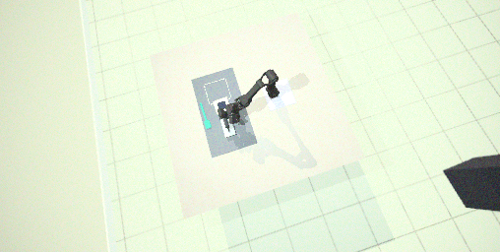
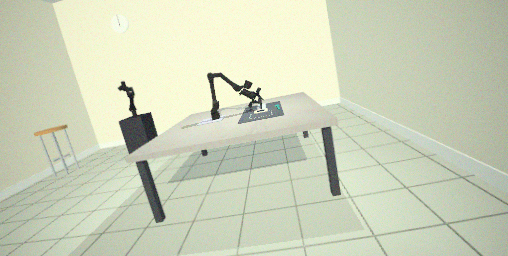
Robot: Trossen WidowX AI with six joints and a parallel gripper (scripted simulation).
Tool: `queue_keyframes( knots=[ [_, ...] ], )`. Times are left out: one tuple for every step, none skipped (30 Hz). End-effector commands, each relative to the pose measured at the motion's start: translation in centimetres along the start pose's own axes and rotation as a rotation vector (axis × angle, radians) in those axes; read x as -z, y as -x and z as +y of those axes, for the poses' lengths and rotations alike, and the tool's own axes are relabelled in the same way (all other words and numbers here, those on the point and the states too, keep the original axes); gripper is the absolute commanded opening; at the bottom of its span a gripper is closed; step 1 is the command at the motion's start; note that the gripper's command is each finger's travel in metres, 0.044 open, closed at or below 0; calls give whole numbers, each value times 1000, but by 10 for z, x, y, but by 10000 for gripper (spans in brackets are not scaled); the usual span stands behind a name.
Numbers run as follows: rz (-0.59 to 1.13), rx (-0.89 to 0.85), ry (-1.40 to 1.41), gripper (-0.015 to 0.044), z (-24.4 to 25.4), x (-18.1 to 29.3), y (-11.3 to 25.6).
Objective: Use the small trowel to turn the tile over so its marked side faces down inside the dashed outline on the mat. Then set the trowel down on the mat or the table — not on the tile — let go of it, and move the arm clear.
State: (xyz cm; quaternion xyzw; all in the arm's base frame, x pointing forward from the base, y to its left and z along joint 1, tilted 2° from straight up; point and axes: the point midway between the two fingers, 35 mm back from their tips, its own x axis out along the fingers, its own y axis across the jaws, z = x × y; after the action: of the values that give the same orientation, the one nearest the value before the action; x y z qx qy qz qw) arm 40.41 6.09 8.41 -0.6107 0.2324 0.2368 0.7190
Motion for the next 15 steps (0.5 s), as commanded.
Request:
queue_keyframes(
  knots=[
    [11, 2, -2, 0, 0, 11, 1],
    [11, 2, -2, 0, 0, 13, 1],
    [11, 2, -2, 0, 0, 14, 1],
    [11, 2, -2, 0, 0, 16, 2],
    [11, 3, -1, 0, 0, 18, 2],
    [11, 3, -1, 0, 0, 19, 2],
    [11, 3, -1, 0, -1, 21, 2],
    [11, 3, -1, 0, -1, 23, 2],
    [11, 3, -1, 0, -1, 24, 3],
    [11, 4, 0, 0, -1, 25, 3],
    [11, 4, 0, 0, -1, 25, 3],
    [11, 4, 0, 0, -1, 25, 3],
    [14, 4, 3, 0, -1, 25, 3],
    [21, 4, 12, 0, -2, 24, 4],
    [30, 3, 22, 0, -3, 23, 5]
  ],
)
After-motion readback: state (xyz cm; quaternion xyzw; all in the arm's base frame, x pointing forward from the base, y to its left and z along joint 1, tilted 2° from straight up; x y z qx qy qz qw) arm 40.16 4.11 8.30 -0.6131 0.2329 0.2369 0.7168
